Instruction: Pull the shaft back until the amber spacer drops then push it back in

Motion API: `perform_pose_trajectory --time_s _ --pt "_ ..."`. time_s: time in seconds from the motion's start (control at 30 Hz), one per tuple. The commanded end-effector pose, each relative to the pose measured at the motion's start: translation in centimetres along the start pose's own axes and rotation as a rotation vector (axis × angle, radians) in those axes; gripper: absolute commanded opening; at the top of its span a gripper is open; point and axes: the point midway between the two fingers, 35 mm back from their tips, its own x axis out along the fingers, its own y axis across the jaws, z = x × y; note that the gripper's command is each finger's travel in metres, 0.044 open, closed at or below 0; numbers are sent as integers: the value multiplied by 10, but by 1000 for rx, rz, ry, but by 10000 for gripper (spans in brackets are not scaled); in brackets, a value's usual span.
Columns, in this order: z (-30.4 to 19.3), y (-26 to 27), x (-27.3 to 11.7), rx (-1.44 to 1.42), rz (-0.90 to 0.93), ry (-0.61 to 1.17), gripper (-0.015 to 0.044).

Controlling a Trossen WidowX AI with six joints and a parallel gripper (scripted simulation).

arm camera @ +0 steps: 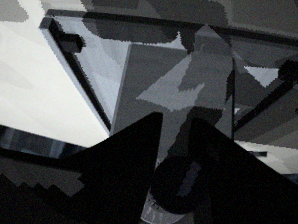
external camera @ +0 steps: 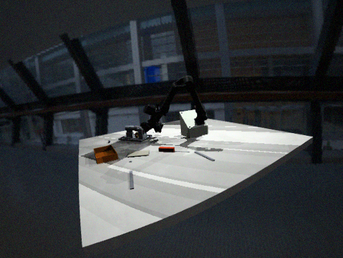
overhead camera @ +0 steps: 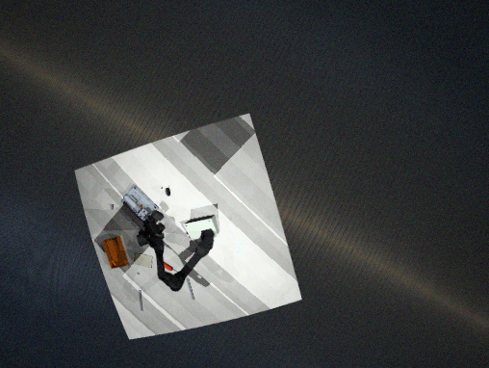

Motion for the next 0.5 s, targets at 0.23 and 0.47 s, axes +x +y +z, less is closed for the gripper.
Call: perform_pose_trajectory --time_s 0.23,0.47 --pt "-3 -1 2 -3 -2 2 0" --pt "-5 -1 3 -3 -2 2 0"
